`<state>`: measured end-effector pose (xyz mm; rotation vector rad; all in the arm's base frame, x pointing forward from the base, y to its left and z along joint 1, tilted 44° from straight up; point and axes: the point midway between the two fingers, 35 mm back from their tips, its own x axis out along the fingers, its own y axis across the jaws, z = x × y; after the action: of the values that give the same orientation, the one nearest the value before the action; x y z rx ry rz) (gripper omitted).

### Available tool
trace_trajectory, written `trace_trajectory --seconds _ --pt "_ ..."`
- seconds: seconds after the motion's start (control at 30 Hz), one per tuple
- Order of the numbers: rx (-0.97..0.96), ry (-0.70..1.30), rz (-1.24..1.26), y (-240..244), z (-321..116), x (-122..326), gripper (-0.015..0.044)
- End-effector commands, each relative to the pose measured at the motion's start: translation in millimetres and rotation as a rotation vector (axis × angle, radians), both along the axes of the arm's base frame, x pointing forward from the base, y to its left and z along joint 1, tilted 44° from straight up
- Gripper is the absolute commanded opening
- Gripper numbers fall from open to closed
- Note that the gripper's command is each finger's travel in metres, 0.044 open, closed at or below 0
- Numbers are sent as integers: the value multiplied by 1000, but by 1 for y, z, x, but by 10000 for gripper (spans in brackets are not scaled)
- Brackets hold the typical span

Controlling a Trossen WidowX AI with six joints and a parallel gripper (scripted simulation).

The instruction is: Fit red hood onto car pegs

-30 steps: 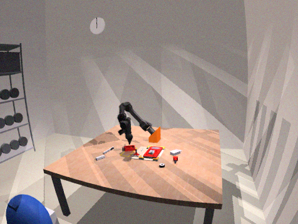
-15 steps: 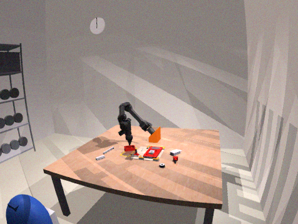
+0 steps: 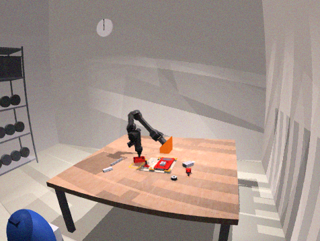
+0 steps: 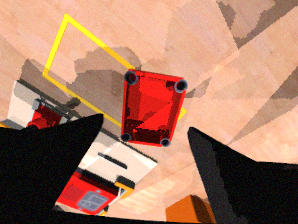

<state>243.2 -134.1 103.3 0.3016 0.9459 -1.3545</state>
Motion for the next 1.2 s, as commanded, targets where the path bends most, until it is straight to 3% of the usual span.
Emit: trace_trajectory --seconds 0.0,1.17 --pt "-1 8 0 -3 -3 -2 440" --pt "-4 8 0 -15 -14 -5 440"
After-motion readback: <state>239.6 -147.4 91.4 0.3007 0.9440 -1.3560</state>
